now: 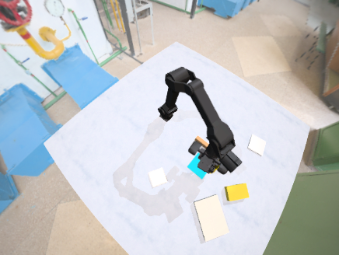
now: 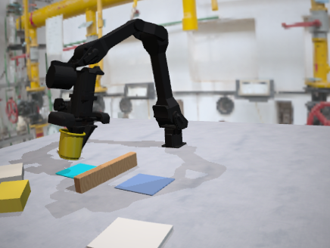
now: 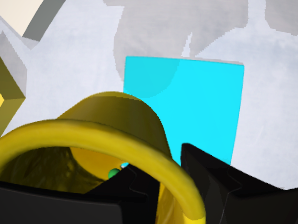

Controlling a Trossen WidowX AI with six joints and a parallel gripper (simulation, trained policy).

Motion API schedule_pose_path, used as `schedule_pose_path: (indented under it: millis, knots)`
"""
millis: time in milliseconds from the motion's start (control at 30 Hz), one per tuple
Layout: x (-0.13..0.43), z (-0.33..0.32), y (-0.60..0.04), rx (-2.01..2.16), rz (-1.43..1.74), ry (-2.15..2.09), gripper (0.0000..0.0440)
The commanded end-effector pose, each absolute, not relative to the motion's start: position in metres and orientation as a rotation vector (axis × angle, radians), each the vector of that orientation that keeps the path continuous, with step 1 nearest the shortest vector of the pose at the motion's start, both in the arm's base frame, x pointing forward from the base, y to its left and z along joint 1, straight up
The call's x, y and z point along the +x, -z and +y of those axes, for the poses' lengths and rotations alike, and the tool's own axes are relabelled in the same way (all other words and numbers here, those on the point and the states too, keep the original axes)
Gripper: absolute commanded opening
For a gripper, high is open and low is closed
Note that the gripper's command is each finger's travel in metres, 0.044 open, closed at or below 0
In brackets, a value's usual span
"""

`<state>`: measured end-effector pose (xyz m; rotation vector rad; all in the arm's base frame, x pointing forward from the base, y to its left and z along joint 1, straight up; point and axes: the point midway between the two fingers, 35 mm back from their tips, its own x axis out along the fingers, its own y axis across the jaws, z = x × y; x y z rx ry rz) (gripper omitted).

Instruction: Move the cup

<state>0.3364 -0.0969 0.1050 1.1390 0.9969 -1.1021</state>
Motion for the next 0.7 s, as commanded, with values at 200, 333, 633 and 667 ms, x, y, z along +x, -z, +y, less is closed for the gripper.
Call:
schedule_pose_path:
  millis: [200,333,633,667]
  knots:
    - [0.322,-0.102,-0.084,1.143,1.001,1.135,0.0027]
    - [0.316,-0.105,-0.077,1.145,1.002,1.150,0.0049]
    - [0.319,-0.113,-0.080,1.189,0.940,1.123,0.0150]
    - [0.319,-0.114,-0.082,1.193,0.932,1.118,0.0149]
